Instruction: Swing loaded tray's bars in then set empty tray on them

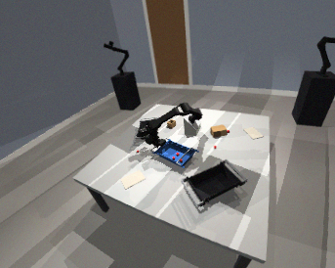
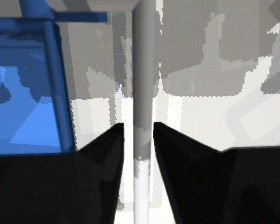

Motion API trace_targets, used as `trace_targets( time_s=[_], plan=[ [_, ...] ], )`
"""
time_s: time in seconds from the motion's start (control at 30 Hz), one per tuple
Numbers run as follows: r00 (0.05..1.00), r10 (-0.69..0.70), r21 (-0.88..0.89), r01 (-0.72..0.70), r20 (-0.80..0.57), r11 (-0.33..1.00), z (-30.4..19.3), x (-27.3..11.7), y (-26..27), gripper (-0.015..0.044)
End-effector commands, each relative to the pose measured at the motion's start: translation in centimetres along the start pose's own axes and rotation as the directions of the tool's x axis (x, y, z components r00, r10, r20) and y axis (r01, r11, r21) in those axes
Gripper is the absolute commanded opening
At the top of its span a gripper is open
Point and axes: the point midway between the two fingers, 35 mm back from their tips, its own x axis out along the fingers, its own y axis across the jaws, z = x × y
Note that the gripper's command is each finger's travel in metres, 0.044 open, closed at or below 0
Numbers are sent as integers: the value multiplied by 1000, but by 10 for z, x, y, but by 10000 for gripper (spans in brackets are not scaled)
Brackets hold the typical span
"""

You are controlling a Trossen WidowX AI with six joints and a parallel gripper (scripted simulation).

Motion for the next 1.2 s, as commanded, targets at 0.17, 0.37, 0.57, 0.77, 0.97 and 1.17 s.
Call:
trace_targets(
  time_s=[0.17, 0.37, 0.57, 0.77, 0.97, 1.17],
  plan=[
    [1000, 4, 6, -4, 3, 1000, 0, -25, 18, 85],
    [1000, 5, 6, -5, 2, 1000, 0, -31, 36, 85],
    [1000, 6, 6, -6, 2, 1000, 1, -26, 57, 85],
    [1000, 7, 6, -7, 2, 1000, 1, -10, 74, 85],
    [1000, 6, 6, -6, 2, 1000, 3, -32, 72, 85],
    [1000, 5, 6, -5, 2, 1000, 3, -57, 69, 85]
  ],
)
